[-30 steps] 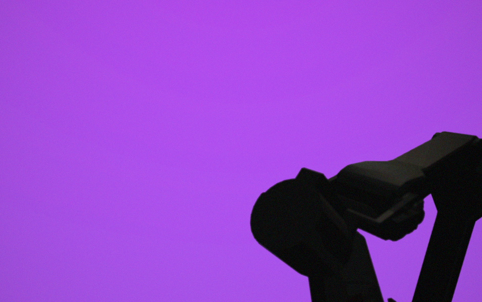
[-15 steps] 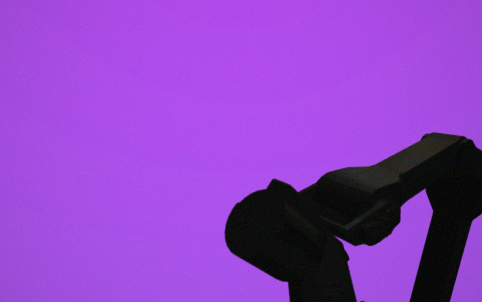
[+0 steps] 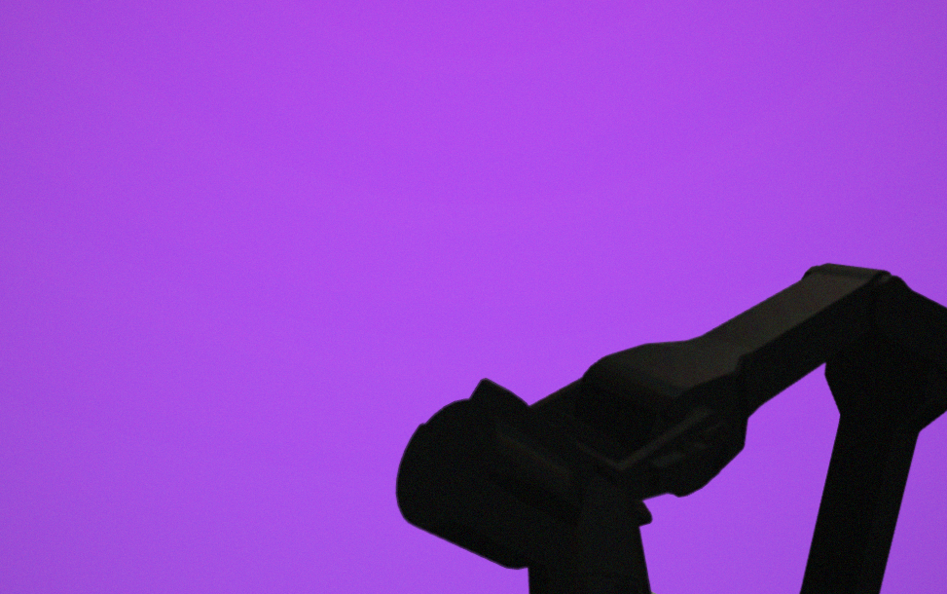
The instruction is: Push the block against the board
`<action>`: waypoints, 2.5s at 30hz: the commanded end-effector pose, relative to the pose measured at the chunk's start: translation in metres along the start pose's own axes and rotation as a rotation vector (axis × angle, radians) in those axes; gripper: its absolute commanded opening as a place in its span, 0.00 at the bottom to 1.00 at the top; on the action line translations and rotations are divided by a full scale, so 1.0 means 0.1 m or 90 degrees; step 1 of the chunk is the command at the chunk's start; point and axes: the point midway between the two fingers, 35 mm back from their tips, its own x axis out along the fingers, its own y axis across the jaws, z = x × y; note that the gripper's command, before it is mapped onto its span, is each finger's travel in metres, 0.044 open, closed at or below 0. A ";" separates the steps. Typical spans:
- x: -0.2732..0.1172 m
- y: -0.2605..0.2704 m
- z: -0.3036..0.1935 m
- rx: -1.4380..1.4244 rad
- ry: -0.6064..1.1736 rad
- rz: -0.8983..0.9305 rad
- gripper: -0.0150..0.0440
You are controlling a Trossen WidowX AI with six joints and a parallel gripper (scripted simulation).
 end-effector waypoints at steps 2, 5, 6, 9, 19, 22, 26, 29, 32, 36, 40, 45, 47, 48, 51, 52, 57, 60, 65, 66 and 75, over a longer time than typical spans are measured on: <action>0.05 0.05 -0.14 0.008 0.004 0.012 0.25; 0.05 0.06 -0.19 0.008 0.004 0.012 0.25; 0.05 0.06 -0.21 0.008 0.004 0.012 0.25; 0.05 0.06 -0.24 0.008 0.005 0.013 0.25; 0.05 0.04 -0.11 0.008 0.004 0.012 0.25; 0.05 0.03 -0.06 0.008 0.004 0.012 0.25; 0.05 0.02 0.00 0.008 0.003 0.012 0.25; 0.05 0.01 0.05 0.008 0.003 0.012 0.25; 0.05 0.01 0.10 0.008 0.003 0.011 0.25; 0.05 0.00 0.17 0.008 0.002 0.011 0.25; 0.04 0.00 0.23 0.008 0.001 0.011 0.25; 0.04 0.00 0.30 0.008 0.000 0.010 0.25; 0.04 0.00 0.31 0.008 0.000 0.010 0.25; 0.04 0.00 0.31 0.008 0.000 0.010 0.25; -0.22 0.01 0.27 0.008 0.000 0.014 0.25; -0.38 0.02 0.27 0.008 0.001 0.013 0.25; -0.51 0.02 0.27 0.008 0.001 0.011 0.25; -0.51 0.02 0.27 0.012 0.002 0.011 0.25; -0.50 0.03 0.13 0.107 0.008 0.011 0.25; -0.50 0.03 0.10 0.129 0.009 0.010 0.25; -0.50 0.06 -0.17 0.328 0.019 0.008 0.25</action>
